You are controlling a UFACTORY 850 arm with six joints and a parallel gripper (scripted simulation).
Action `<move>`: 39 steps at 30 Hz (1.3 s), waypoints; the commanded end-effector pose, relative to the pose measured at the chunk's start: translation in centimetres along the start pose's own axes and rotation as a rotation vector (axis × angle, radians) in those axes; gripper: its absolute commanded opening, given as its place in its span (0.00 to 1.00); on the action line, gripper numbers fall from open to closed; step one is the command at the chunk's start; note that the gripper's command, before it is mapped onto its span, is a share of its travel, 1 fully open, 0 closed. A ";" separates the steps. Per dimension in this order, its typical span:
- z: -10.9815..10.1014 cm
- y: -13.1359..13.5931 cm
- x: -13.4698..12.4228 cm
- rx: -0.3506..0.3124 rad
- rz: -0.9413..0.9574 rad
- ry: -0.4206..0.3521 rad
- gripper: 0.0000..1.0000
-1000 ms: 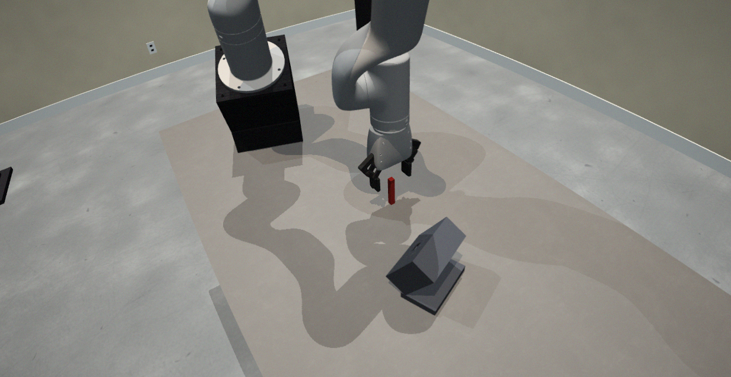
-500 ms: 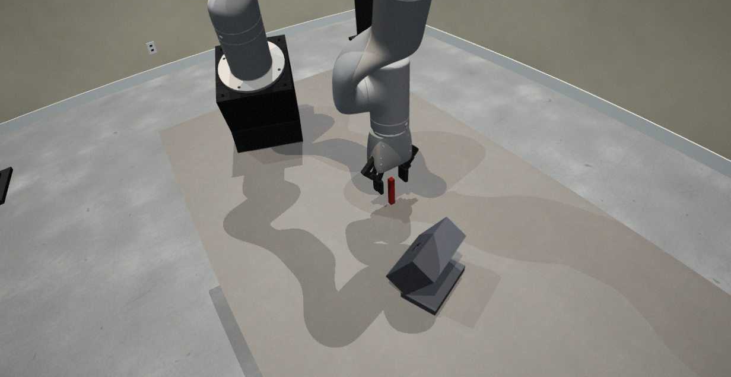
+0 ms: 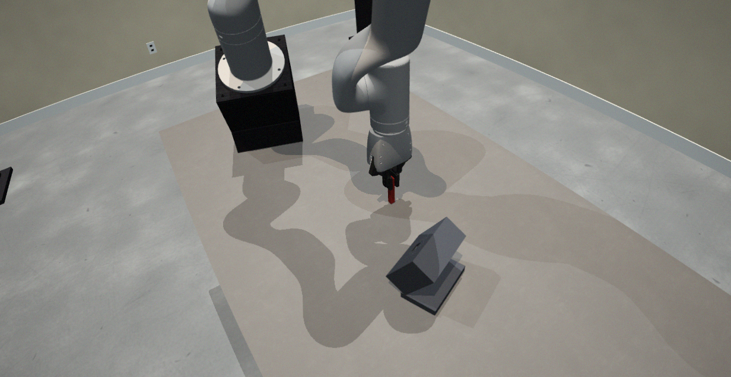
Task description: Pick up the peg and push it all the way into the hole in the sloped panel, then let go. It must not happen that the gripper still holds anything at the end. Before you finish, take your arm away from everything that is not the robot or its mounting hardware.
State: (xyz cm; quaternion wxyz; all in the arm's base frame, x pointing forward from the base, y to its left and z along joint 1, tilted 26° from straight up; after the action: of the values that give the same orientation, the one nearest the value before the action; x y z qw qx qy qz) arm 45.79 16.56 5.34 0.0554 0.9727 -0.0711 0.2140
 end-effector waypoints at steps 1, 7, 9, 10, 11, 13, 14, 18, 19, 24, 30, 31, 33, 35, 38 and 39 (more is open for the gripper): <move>-0.5 -0.1 0.1 0.001 0.000 0.002 0.00; -3.6 -0.1 0.1 0.001 0.000 0.001 0.00; -4.7 -0.1 0.1 0.001 0.000 0.001 0.00; -5.2 -0.1 0.1 0.001 0.000 0.001 0.00; -5.6 -0.1 0.1 0.001 0.000 0.001 0.00; -6.2 -0.1 0.1 0.001 0.000 0.001 0.00; -6.6 -0.1 0.1 0.001 0.000 0.001 0.00; -7.2 -0.1 0.1 0.001 0.000 0.001 0.00; -6.7 0.0 0.2 0.001 0.000 0.003 0.00; -6.3 0.9 0.7 -0.011 -0.021 0.033 0.00; -5.7 2.1 1.4 -0.024 -0.051 0.074 0.00; -5.7 2.3 1.5 -0.026 -0.055 0.081 0.00; -5.5 2.7 1.7 -0.030 -0.065 0.095 0.00; -5.5 2.7 1.7 -0.030 -0.065 0.095 0.00; -5.2 3.3 2.1 -0.035 -0.080 0.115 0.00; -5.2 3.5 2.2 -0.036 -0.084 0.122 0.00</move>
State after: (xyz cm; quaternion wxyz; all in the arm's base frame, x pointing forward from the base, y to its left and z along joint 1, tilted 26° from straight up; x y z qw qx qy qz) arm 44.77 14.13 11.18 0.0821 0.9613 -0.0368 0.2603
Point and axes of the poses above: the point where the finger pads meet when closed, its own z axis out along the fingers, its own y axis across the jaws, x = y × z, the point moved 7 cm from there along -z, back along the fingers, and after that the axes turned 11 degrees about z, right-handed, at the moved point
